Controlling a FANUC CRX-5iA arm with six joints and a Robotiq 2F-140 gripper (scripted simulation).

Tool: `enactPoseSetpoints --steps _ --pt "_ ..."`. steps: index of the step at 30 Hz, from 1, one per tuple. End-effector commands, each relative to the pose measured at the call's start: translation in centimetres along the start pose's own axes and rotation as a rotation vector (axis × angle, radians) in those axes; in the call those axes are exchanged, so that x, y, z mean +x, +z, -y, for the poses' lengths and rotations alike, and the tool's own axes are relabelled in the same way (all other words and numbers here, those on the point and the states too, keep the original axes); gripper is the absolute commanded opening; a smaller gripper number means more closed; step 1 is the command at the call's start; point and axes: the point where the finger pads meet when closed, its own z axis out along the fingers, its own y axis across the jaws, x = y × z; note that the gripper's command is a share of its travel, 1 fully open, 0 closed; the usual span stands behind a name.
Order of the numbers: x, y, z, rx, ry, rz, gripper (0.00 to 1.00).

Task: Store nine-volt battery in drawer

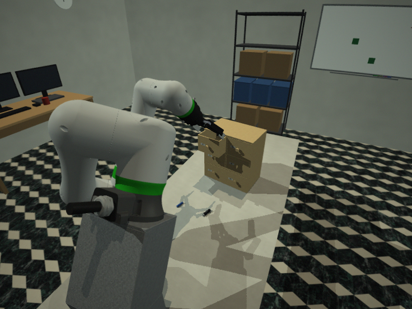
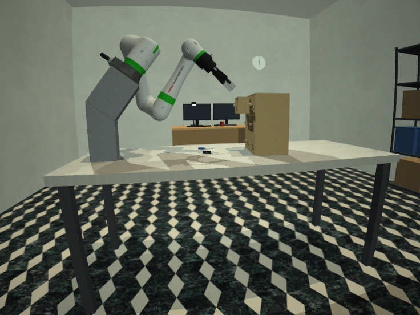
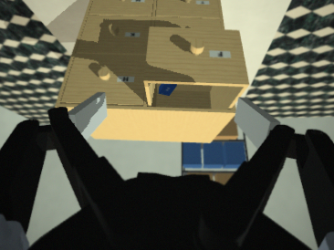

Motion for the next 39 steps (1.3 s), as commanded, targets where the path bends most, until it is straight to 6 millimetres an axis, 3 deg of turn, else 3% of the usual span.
enactPoseSetpoints --steps 1,21,39 --pt "1.9 -2.2 -0.1 0.001 0.000 0.002 1.00" --pt "8.8 -9.7 -0.1 0.001 0.000 0.002 1.00" --pt "11.6 -12.8 -0.1 0.001 0.000 0.002 1.00"
